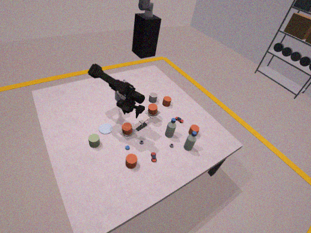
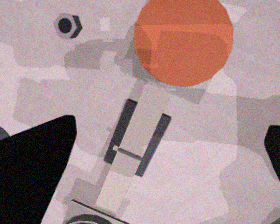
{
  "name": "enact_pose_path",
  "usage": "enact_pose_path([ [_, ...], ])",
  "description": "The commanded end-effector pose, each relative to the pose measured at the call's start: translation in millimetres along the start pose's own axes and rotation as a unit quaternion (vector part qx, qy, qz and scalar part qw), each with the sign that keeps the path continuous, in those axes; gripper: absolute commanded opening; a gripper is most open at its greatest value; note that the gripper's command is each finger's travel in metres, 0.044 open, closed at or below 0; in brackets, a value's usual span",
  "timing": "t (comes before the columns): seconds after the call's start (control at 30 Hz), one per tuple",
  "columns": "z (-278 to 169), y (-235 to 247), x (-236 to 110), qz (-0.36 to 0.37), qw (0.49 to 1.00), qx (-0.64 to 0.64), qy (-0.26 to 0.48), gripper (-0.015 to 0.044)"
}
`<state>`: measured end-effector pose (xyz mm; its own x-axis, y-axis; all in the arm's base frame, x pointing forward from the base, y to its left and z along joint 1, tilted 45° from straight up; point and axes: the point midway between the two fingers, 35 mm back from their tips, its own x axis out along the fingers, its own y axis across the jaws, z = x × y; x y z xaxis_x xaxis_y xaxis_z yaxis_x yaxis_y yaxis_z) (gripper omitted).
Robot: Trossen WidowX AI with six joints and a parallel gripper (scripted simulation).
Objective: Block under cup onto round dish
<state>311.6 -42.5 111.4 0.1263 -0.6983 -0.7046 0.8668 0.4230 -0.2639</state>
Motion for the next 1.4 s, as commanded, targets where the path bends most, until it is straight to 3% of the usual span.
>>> enact_pose_path([
  [0.0, 13.9, 0.2, 15.4, -0.027, 0.997, 0.066, 0.012, 0.0440],
  [0.27, 34.7, -1.9, 41.5, -0.069, 0.984, 0.164, 0.023, 0.0440],
  [1.37, 32.1, -6.5, 87.8, -0.069, 0.984, 0.164, 0.023, 0.0440],
])
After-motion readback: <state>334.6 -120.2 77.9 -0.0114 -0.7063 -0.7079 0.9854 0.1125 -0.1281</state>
